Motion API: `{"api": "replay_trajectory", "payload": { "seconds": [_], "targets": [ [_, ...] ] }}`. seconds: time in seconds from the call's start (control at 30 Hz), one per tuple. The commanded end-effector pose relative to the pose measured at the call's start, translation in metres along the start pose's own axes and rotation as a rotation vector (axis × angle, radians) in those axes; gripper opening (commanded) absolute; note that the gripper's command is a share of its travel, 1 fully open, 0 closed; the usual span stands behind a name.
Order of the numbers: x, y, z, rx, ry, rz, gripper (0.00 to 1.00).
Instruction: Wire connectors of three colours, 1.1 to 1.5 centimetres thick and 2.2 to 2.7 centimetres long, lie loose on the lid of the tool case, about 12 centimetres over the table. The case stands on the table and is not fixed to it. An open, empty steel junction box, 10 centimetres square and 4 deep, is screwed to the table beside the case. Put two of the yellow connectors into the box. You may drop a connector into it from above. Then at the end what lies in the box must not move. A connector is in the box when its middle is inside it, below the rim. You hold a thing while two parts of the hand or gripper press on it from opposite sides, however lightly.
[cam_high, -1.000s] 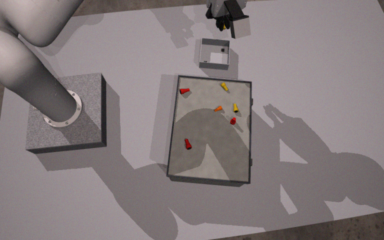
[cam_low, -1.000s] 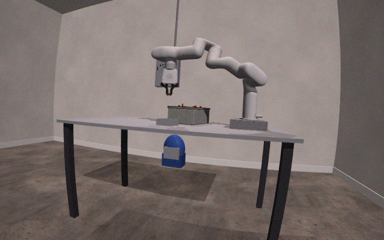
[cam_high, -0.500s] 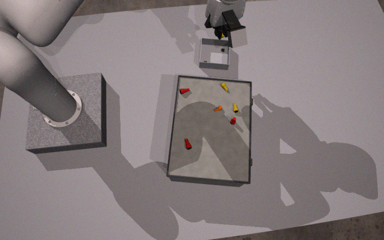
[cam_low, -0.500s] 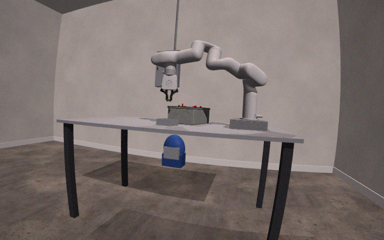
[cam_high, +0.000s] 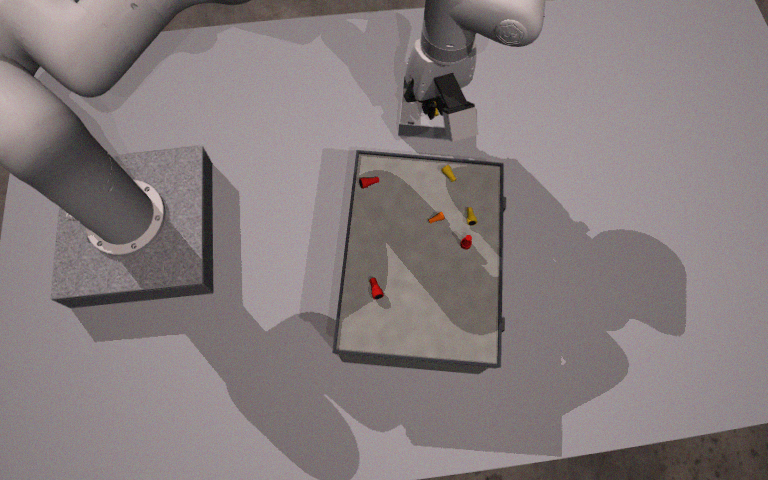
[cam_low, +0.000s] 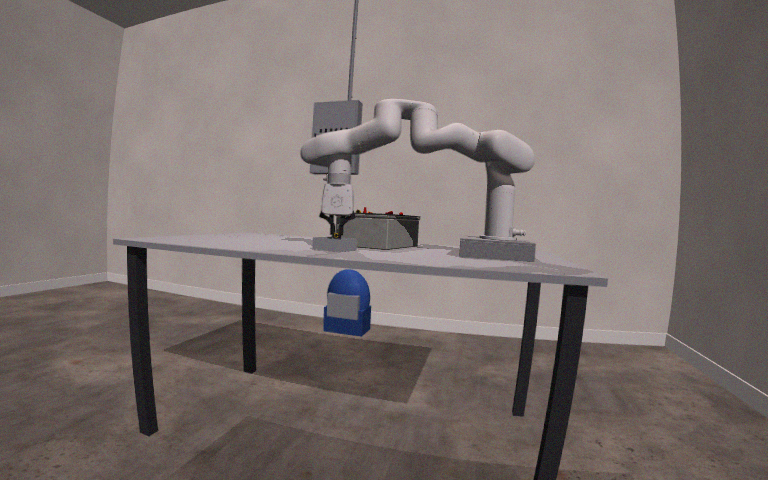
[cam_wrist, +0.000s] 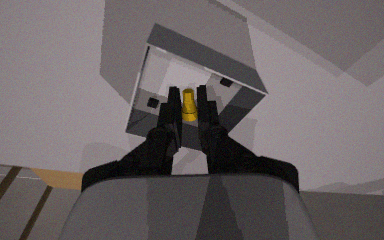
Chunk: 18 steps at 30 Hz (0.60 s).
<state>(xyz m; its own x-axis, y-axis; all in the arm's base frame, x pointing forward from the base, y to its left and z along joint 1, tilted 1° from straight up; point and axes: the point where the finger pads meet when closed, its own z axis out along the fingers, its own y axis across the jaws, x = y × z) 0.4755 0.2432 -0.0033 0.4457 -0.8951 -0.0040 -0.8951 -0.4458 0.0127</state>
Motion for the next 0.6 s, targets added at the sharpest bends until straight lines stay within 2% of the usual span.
{"api": "replay_trajectory", "payload": {
  "seconds": [0.0, 0.47, 0.5, 0.57],
  "targets": [
    [0.0000, -0.0027, 0.0223, 0.004, 0.000, -0.001, 0.02],
    [0.0000, -0.0028, 0.0286, 0.004, 0.000, -0.001, 0.02],
    [0.0000, -0.0028, 0.0286, 0.004, 0.000, -0.001, 0.29],
    [0.0000, -0.0028, 0.0286, 0.004, 0.000, -0.001, 0.29]
  ]
}}
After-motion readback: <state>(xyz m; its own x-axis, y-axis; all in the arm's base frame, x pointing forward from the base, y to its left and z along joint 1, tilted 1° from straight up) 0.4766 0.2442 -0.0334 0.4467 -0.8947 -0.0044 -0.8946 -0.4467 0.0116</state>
